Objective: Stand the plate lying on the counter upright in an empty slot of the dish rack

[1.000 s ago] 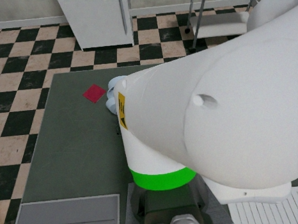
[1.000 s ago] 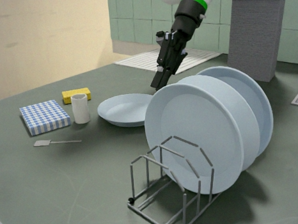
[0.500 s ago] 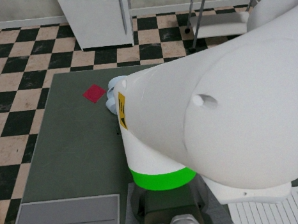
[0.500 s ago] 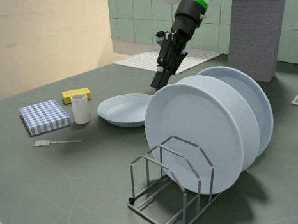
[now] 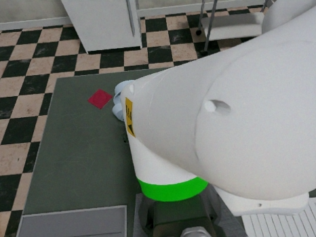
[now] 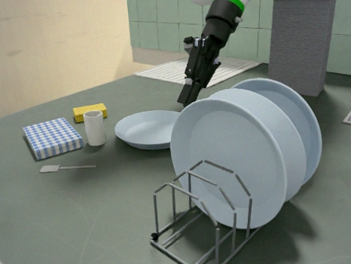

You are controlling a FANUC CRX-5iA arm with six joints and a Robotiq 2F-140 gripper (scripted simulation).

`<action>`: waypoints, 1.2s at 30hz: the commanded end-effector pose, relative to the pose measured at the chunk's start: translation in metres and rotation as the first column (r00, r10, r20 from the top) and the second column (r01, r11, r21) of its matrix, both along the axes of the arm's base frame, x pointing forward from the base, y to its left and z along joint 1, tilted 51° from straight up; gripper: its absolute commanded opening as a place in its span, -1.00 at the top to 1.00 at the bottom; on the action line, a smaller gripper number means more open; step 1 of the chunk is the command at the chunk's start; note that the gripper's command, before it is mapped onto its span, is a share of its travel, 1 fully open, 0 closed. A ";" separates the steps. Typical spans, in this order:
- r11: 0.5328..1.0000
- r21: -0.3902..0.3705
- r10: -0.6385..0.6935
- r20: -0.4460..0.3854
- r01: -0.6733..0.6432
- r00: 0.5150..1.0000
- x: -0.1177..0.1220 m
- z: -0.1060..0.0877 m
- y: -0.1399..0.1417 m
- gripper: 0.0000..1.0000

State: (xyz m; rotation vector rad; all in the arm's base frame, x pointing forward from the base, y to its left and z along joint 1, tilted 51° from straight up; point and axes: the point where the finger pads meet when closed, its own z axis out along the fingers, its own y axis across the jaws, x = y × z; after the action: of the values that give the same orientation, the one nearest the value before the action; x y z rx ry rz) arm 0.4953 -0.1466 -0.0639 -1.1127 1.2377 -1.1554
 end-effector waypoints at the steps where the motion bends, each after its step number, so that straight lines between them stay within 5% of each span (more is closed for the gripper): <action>1: 1.000 0.000 0.000 0.000 0.000 1.000 0.000 0.000 0.000 0.51; 36: 1.000 0.000 0.000 0.000 0.000 1.000 0.003 0.000 0.000 0.51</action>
State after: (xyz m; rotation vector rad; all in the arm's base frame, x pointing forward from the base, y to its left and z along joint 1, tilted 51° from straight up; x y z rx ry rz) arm 0.4981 -0.1466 -0.0638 -1.1127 1.2376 -1.1554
